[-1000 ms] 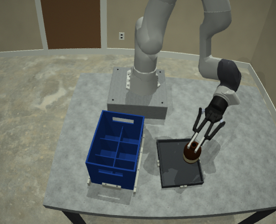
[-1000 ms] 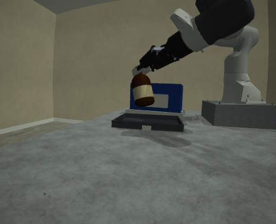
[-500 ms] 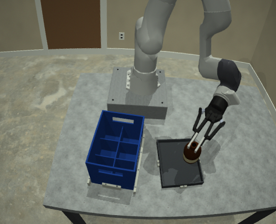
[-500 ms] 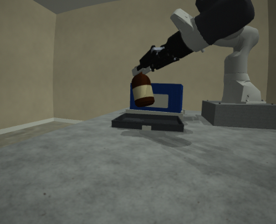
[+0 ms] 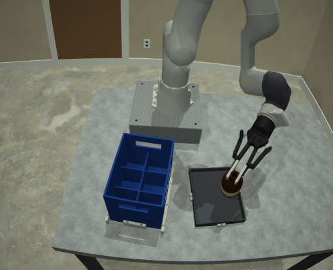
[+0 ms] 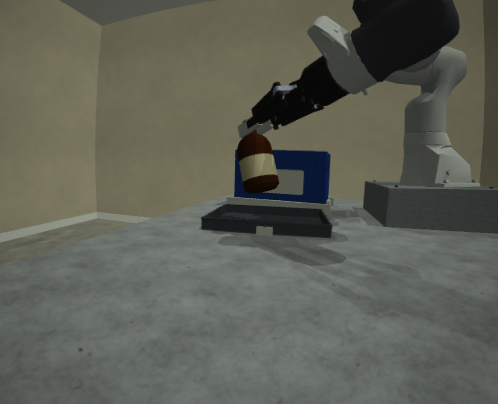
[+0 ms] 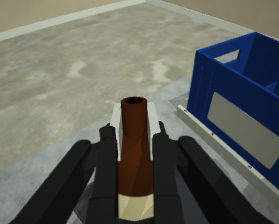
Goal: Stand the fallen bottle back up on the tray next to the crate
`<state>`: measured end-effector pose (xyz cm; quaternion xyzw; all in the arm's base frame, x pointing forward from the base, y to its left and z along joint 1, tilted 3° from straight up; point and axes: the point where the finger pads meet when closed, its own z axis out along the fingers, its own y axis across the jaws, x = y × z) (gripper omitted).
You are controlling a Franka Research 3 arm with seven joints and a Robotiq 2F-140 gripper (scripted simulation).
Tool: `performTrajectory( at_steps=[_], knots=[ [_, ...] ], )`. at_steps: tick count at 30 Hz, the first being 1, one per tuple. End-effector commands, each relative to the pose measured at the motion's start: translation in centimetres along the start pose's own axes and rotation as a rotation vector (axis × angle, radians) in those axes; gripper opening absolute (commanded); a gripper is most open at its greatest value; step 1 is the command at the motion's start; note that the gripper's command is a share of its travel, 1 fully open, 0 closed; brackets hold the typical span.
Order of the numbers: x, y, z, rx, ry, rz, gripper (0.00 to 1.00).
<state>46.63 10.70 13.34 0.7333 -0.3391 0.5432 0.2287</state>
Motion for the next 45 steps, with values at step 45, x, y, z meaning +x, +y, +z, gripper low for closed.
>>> performTrajectory(
  at_steps=[45],
  knots=[
    [-3.4, 0.0, 1.4, 0.0, 0.002, 0.004, 0.0]
  ],
)
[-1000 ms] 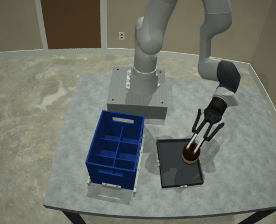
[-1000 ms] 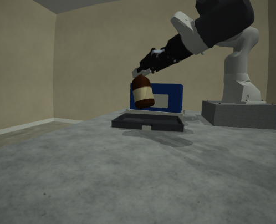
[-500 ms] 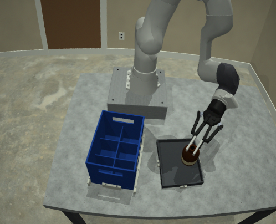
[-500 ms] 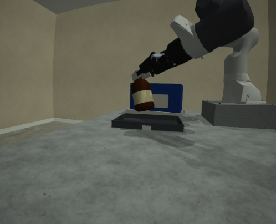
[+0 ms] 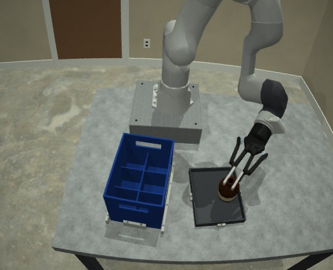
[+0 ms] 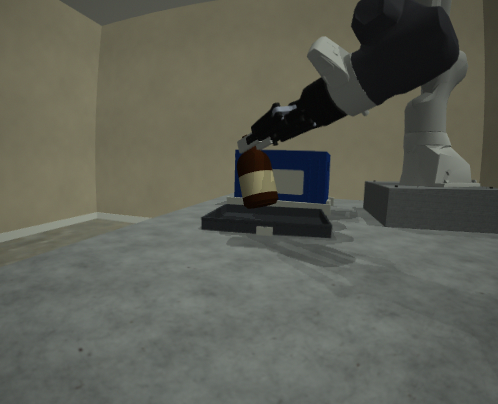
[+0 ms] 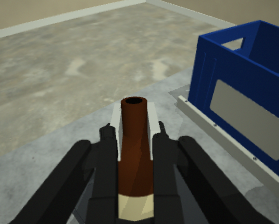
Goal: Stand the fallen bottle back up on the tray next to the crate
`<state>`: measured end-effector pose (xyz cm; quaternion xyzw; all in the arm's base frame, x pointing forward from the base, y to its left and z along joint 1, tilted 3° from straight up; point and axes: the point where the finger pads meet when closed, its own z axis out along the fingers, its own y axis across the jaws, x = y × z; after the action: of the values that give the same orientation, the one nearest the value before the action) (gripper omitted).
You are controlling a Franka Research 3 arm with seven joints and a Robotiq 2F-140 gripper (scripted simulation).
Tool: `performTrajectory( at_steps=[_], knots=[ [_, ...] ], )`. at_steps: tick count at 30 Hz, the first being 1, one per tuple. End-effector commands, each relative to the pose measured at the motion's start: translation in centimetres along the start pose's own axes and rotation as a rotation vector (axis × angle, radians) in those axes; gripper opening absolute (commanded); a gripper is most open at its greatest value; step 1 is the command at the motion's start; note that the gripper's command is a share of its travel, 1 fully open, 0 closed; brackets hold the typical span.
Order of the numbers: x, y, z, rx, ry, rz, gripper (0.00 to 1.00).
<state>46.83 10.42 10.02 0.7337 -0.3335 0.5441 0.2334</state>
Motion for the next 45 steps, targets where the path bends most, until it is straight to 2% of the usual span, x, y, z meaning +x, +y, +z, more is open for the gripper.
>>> performTrajectory(
  at_steps=[1, 24, 45],
  knots=[
    [-0.4, -0.2, 0.1, 0.001, -0.005, 0.017, 0.0],
    [-2.3, -0.2, 0.7, 0.001, -0.005, 0.017, 0.0],
    [-2.7, -0.2, 0.9, 0.001, -0.005, 0.017, 0.0]
  ],
)
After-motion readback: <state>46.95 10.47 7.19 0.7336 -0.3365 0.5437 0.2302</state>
